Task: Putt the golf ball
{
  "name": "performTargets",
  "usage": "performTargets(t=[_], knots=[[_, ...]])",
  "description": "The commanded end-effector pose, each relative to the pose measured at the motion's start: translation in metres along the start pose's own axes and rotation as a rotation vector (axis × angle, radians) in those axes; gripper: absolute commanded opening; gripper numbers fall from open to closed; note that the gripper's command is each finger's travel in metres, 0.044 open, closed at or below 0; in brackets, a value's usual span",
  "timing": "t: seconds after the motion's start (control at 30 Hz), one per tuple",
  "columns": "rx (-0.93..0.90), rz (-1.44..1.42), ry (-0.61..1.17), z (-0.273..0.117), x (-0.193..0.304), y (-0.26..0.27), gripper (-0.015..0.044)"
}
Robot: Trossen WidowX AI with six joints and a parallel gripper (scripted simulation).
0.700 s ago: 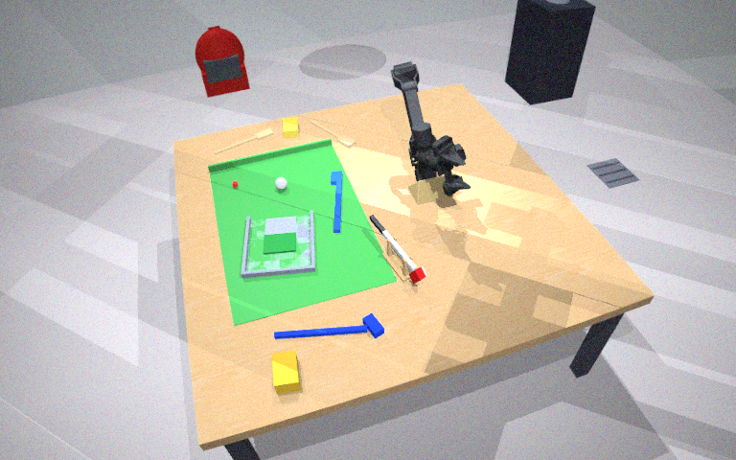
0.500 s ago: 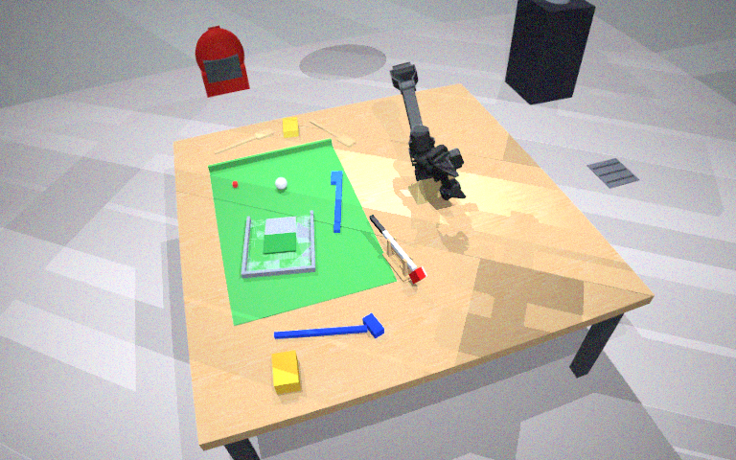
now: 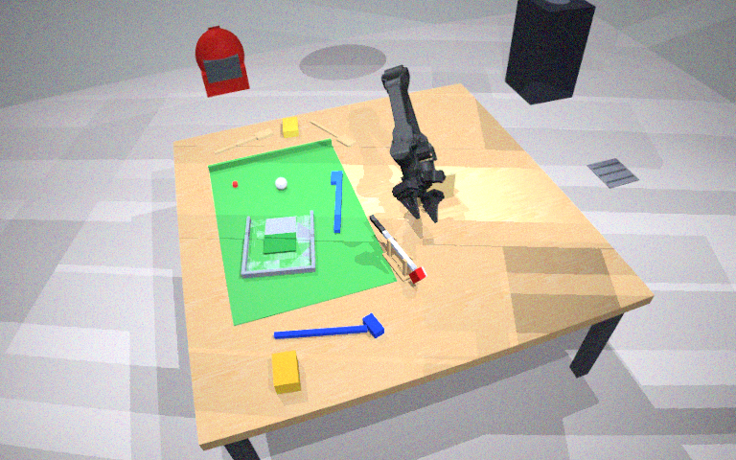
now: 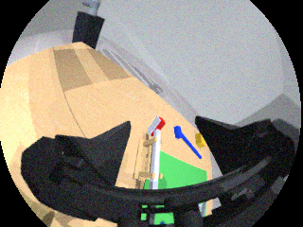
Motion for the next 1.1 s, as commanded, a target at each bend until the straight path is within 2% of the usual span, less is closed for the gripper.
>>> performTargets(t=[0.0,0.43,0.83,1.07], knots=[[-0.307,0.306,0.305,-0.008,0.058,-0.021,0.044],[-0.642,0.527,0.61,-0.049,0.113,-0.032,0.044],[-0.654,0.534,0.622,-0.05,0.116,-0.034,0.044],[-0.655,0.534,0.623,-0.04,0.127,-0.017,0.044]])
Point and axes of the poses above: the point midway between the two fingers, 35 mm back from their tips, its own z axis out along the fingers, its own y axis across the jaws, x = y × z, the point moved 8 cm from there along -z, back along the fingers, and after that the axes turned 14 degrees about -z, right-handed, at the moved point
